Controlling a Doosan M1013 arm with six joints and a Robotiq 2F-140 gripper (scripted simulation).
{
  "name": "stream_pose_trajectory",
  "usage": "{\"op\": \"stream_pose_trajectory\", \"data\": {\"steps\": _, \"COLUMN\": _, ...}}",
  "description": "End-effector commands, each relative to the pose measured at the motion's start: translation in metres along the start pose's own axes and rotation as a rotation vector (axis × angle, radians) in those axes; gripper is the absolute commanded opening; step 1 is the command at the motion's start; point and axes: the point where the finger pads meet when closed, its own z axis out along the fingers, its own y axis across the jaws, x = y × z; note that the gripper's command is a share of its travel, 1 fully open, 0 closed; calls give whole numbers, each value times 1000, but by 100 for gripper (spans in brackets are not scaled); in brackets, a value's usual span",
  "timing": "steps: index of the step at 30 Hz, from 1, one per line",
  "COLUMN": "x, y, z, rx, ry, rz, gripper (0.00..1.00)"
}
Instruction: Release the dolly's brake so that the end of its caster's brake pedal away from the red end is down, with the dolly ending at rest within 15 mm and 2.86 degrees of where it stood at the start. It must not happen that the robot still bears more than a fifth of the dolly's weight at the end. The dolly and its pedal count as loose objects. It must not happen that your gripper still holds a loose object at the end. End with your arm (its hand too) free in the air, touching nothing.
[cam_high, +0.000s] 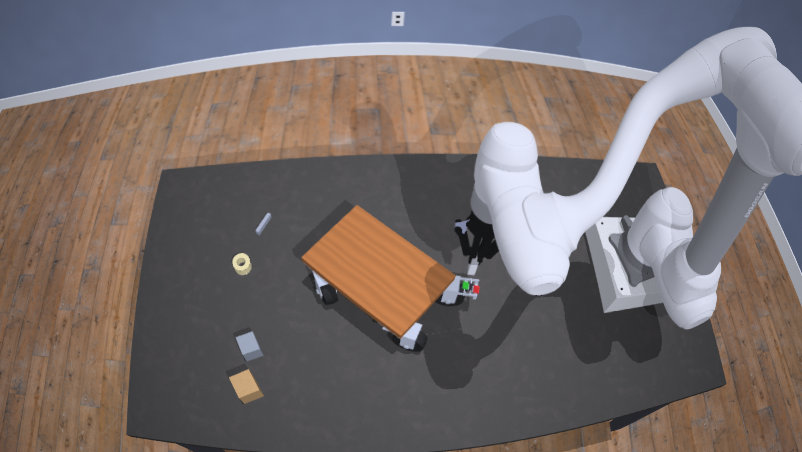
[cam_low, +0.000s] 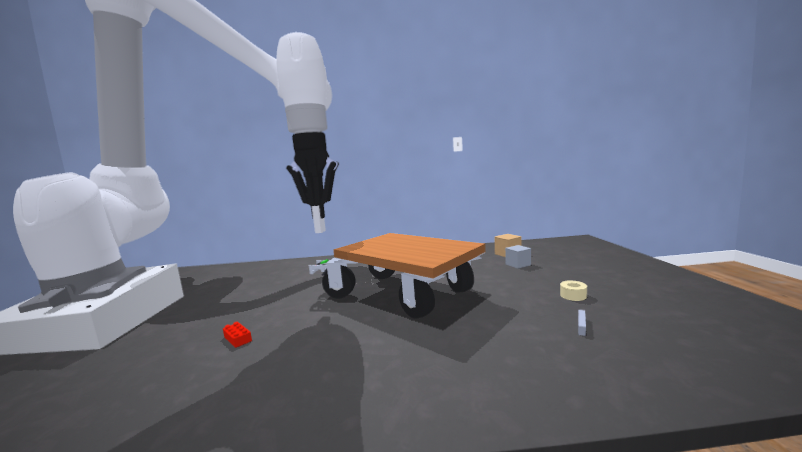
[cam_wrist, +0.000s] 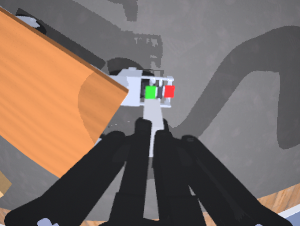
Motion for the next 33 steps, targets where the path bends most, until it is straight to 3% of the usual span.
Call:
{"op": "stream_pose_trajectory", "data": {"steps": 1, "x": 0, "y": 1, "z": 3, "rx": -2, "ry": 2, "rz": -1, "gripper": 0}}
{"op": "stream_pose_trajectory", "data": {"steps": 19, "x": 0, "y": 1, "z": 4, "rx": -2, "ry": 2, "rz": -1, "gripper": 0}}
{"op": "stream_pose_trajectory", "data": {"steps": 33, "x": 0, "y": 1, "z": 18, "rx": -2, "ry": 2, "rz": -1, "gripper": 0}}
